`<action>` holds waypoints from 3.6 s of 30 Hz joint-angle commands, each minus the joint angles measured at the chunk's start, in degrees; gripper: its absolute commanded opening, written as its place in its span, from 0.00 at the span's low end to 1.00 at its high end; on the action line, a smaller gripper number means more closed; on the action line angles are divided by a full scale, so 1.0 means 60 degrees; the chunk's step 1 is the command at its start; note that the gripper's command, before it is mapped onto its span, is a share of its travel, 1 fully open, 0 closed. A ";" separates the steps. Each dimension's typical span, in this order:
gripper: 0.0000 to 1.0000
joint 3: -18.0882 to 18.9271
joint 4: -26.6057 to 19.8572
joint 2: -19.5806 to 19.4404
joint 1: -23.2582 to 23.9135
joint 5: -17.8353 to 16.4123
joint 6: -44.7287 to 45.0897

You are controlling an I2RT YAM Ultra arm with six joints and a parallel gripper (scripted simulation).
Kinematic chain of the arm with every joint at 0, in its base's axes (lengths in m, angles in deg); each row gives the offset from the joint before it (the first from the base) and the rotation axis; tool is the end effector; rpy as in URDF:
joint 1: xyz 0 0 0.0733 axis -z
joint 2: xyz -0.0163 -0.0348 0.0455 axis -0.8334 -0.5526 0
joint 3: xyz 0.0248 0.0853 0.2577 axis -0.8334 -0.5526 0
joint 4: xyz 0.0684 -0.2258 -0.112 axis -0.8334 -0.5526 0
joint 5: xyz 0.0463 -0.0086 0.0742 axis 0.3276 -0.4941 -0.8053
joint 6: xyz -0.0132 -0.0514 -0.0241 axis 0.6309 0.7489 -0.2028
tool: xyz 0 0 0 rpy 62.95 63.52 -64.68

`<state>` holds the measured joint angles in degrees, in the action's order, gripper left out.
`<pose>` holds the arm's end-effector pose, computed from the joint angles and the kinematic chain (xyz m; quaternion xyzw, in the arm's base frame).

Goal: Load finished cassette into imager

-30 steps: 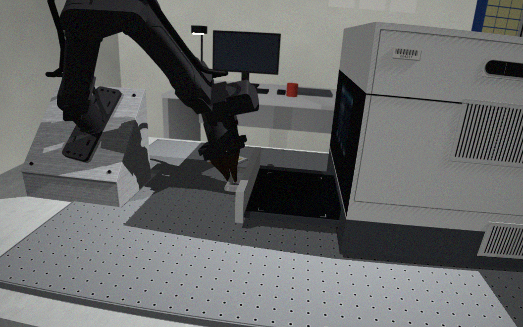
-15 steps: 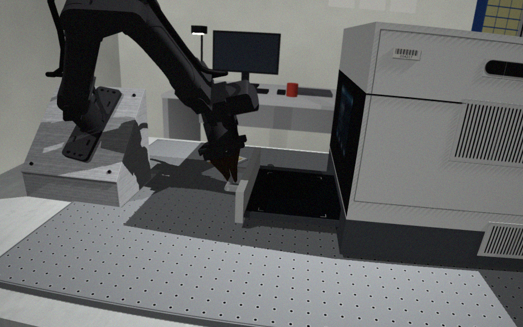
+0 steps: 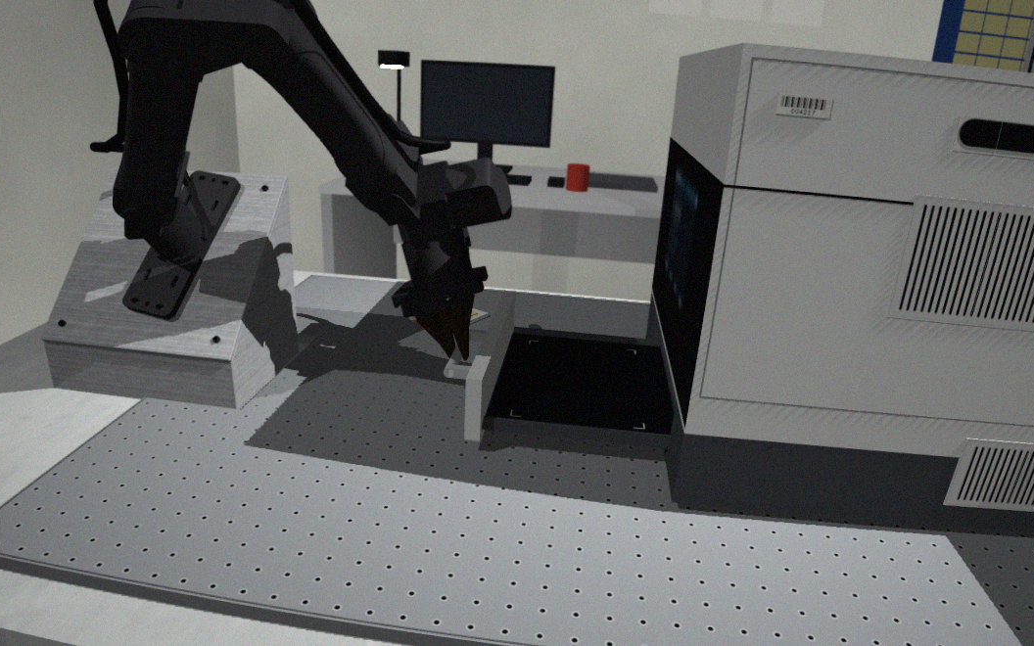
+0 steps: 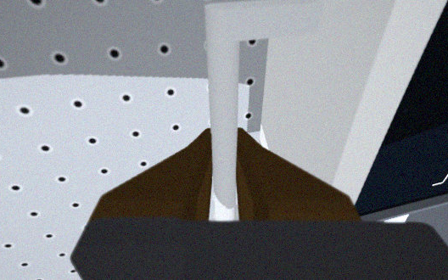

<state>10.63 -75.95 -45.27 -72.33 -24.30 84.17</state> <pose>0.3079 0.0575 0.0244 0.7211 -0.5622 0.3771 0.1472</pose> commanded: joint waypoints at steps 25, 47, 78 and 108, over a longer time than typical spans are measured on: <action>0.00 -0.0524 -0.0317 0.0406 -0.0213 -0.0003 -0.0207; 0.00 -0.0673 -0.0235 0.0463 -0.0221 0.0021 -0.0220; 0.00 -0.0772 -0.0151 0.0503 -0.0226 0.0060 -0.0202; 0.00 0.0007 -0.0361 0.0351 -0.0216 0.0072 -0.0173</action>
<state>9.56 -74.07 -44.79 -72.14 -24.85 85.30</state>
